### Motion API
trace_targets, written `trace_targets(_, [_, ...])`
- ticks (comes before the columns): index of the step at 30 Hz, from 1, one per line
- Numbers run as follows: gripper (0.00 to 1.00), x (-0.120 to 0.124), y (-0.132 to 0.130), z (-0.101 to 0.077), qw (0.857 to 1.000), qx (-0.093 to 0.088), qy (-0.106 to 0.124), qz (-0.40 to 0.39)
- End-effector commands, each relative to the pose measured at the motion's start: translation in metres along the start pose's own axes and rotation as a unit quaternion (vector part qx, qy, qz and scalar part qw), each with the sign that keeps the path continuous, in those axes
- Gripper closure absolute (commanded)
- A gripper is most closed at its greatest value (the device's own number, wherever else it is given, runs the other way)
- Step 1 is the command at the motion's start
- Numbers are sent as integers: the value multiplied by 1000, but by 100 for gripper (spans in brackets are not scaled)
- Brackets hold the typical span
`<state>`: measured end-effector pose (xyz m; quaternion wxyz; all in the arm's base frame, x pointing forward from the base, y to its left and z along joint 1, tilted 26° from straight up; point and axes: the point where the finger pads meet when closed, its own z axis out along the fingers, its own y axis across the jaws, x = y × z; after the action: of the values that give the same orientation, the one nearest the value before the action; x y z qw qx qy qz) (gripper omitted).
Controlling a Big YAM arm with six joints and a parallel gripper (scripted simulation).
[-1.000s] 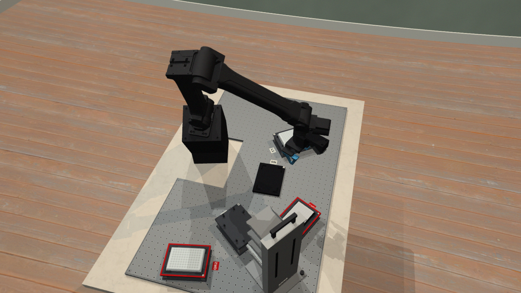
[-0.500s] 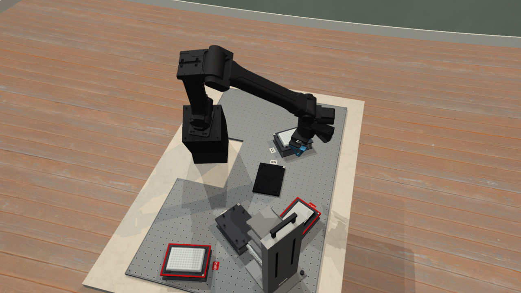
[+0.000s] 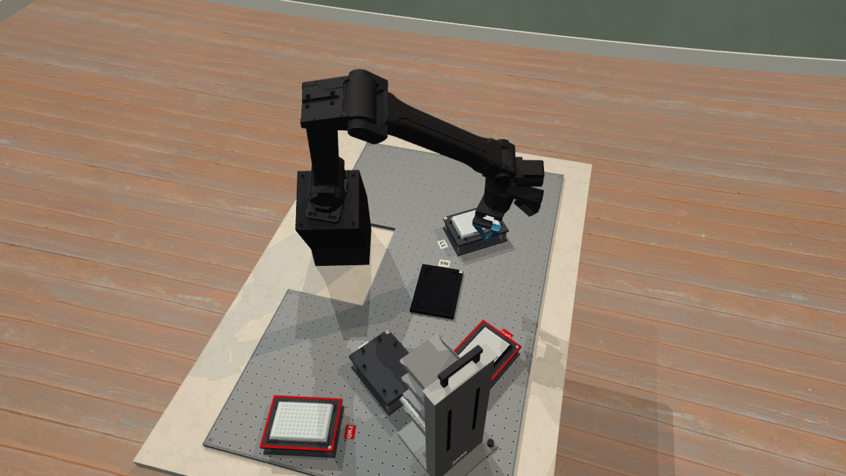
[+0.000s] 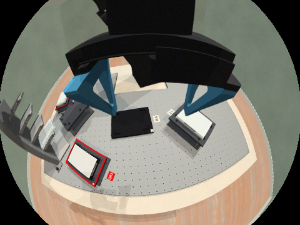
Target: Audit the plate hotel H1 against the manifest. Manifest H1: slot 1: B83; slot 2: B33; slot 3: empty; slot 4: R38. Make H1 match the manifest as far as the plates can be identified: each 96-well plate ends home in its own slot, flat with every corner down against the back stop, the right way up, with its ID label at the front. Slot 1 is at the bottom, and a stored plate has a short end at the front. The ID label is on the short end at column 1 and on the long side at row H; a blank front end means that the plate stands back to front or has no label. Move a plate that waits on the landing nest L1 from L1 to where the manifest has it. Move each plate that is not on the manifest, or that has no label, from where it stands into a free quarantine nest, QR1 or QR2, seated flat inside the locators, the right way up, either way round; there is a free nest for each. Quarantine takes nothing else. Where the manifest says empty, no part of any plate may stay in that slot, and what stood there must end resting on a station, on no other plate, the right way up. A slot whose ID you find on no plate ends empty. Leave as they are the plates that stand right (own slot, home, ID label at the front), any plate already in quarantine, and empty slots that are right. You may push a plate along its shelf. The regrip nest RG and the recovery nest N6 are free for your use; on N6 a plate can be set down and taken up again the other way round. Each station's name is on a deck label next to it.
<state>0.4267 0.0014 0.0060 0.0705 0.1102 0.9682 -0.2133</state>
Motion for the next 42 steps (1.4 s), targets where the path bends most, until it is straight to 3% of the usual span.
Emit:
trace_targets(1, [0, 4, 11, -1, 999, 1, -1, -45])
trace_targets(3, [0, -5, 7, -3, 999, -2, -7, -42])
trace_targets(6, [0, 9, 23, -1, 996, -1, -5, -90])
trace_targets(17, [0, 24, 57, -3, 977, -3, -10, -214])
trace_targets(20, [0, 22, 52, 0, 976, -2, -7, -216])
trace_targets(31, [0, 29, 99, -11, 940, -7, -24, -341])
trace_targets(34, [0, 40, 105, -8, 926, -6, -19, -376])
trace_targets(37, [0, 38, 101, -4, 929, -5, -14, -370])
trace_targets(39, [0, 40, 117, -11, 926, -7, -24, -377])
trace_targets(42, [0, 50, 123, -9, 929, -6, -18, -370])
